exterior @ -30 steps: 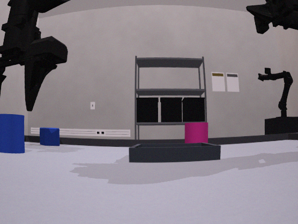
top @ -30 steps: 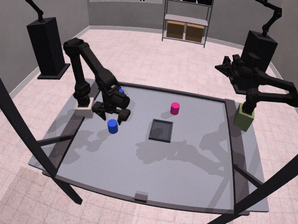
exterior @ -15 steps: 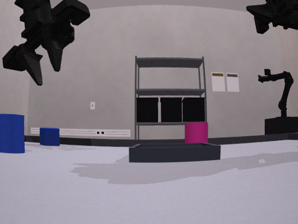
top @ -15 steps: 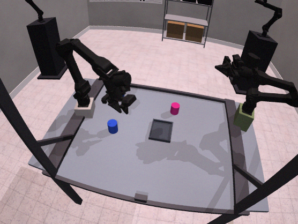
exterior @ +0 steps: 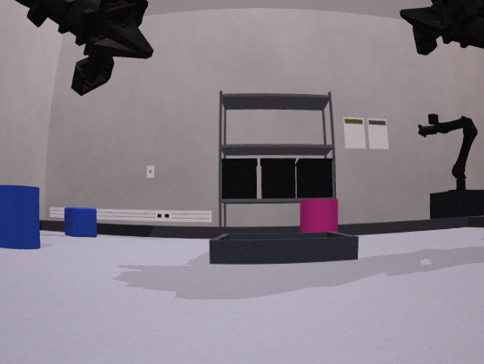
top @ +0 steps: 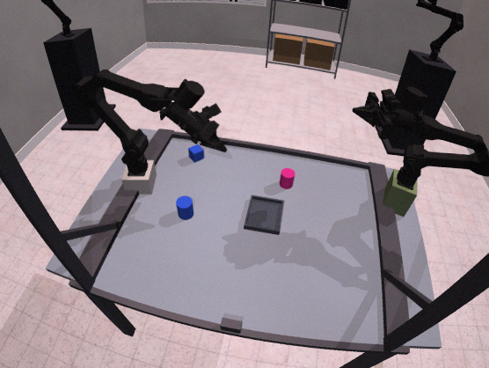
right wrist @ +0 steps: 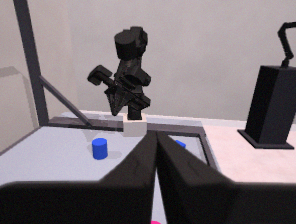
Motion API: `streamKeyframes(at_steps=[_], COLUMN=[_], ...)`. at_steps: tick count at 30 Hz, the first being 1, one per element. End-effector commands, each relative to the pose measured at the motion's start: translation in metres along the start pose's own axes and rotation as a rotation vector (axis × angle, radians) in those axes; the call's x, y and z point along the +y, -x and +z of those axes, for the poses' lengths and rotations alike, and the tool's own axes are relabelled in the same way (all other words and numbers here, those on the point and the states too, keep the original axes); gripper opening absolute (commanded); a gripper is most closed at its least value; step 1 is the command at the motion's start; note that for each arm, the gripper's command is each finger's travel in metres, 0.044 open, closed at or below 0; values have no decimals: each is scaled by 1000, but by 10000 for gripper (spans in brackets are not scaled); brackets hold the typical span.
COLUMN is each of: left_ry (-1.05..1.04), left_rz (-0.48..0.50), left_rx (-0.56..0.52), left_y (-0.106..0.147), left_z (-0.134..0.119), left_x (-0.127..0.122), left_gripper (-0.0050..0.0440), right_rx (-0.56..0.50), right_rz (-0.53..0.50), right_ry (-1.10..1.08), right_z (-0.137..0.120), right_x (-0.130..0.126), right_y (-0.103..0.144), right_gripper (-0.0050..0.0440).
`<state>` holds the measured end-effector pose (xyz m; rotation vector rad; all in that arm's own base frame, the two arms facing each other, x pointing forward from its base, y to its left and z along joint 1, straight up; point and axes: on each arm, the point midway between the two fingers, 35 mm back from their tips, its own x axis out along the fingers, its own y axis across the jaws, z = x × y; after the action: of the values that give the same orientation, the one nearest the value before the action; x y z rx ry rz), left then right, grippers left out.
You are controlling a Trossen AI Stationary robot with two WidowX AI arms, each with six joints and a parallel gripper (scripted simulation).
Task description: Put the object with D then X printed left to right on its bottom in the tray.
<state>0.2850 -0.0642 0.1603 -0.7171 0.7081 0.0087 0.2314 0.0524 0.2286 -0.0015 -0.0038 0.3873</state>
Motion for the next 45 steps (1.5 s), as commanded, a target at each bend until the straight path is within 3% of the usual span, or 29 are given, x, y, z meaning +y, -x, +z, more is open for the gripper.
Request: streamKeyframes(at_steps=[1, 6, 12, 21, 22, 25, 29, 31, 39, 45], left_ry=[-180, -417, -719, -748, -745, -745, -745, -745, -745, -745], left_rz=[-120, -142, -81, -71, -74, -74, -74, -74, -74, -74], left_rx=[-178, -404, -647, -674, -680, -680, -680, -680, -680, -680], left_y=[23, 55, 93, 97, 100, 100, 100, 100, 100, 100], left_z=[36, 69, 95, 97, 100, 100, 100, 100, 100, 100], left_x=[-5, -6, -7, -7, -10, -10, -10, -10, -10, -10], left_gripper=[0, 0, -3, -20, -28, -50, -50, -50, -50, -50], right_rx=[-8, -8, -8, -8, 4, 45, 176, 176, 444, 608], right_rz=[1, 1, 1, 1, 5, -6, -38, -38, -178, -321], right_ry=[2, 2, 2, 2, -12, -82, -294, -294, -705, -933], right_z=[4, 4, 4, 4, 2, 5, 4, 4, -11, -33], right_x=[0, 0, 0, 0, 0, -3, -11, -11, -25, -31], right_y=[1, 1, 1, 1, -1, -8, -28, -28, -75, -107], right_gripper=[-50, -50, -50, -50, 24, 96, 192, 192, 384, 400])
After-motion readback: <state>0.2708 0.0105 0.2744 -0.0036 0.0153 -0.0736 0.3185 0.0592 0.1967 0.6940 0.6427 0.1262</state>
